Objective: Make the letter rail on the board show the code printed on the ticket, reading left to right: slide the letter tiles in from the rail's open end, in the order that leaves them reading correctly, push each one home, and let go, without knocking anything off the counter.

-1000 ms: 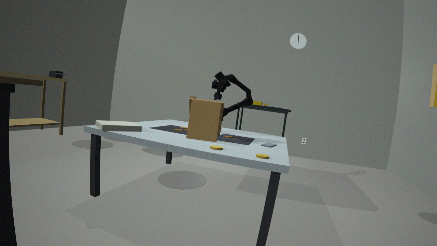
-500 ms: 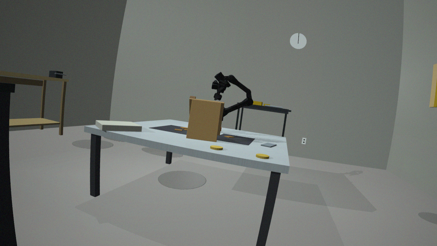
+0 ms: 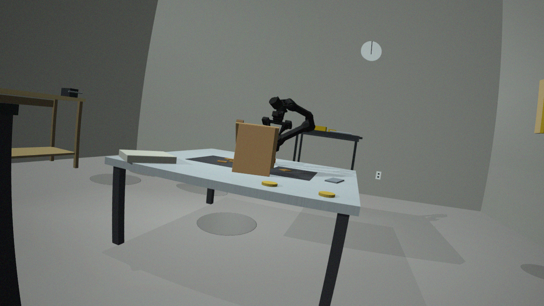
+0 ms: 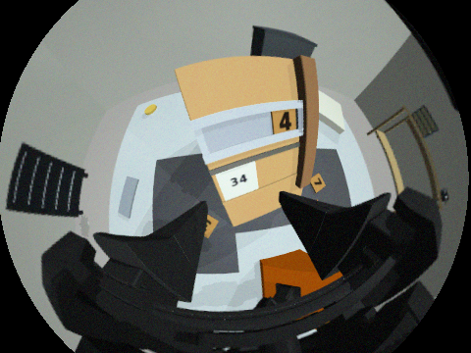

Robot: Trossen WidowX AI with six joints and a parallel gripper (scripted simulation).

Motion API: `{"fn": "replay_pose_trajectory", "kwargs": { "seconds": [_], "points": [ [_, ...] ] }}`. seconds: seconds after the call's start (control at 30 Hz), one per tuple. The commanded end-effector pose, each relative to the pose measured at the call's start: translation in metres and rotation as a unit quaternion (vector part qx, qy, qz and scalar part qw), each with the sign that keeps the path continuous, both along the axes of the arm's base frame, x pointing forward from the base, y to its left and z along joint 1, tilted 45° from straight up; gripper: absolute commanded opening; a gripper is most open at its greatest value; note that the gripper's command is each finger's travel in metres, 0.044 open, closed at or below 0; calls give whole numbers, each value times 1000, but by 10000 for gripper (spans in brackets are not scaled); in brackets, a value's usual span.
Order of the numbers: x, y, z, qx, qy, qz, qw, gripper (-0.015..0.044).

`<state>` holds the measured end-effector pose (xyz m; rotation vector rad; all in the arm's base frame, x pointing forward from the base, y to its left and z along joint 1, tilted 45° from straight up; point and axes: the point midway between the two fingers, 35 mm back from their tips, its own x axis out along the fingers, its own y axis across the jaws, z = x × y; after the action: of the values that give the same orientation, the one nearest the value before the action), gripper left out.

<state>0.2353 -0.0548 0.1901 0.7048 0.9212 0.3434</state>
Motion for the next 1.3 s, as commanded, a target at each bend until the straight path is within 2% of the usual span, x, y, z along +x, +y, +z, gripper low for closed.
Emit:
{"fn": "replay_pose_trajectory", "kwargs": {
  "seconds": [0.0, 0.1, 0.27, 0.6, 0.63, 1.27],
  "points": [
    [4, 62, -20, -192, -179, 328, 907, 340],
    [4, 87, -26, -247, -272, 453, 812, 340],
    [0, 117, -33, -291, -380, 575, 663, 340],
    [-20, 173, -46, -296, -554, 707, 326, 340],
    [-21, 176, -47, -294, -561, 709, 310, 340],
    [-25, 184, -48, -294, -562, 710, 306, 340]
  ]
}}
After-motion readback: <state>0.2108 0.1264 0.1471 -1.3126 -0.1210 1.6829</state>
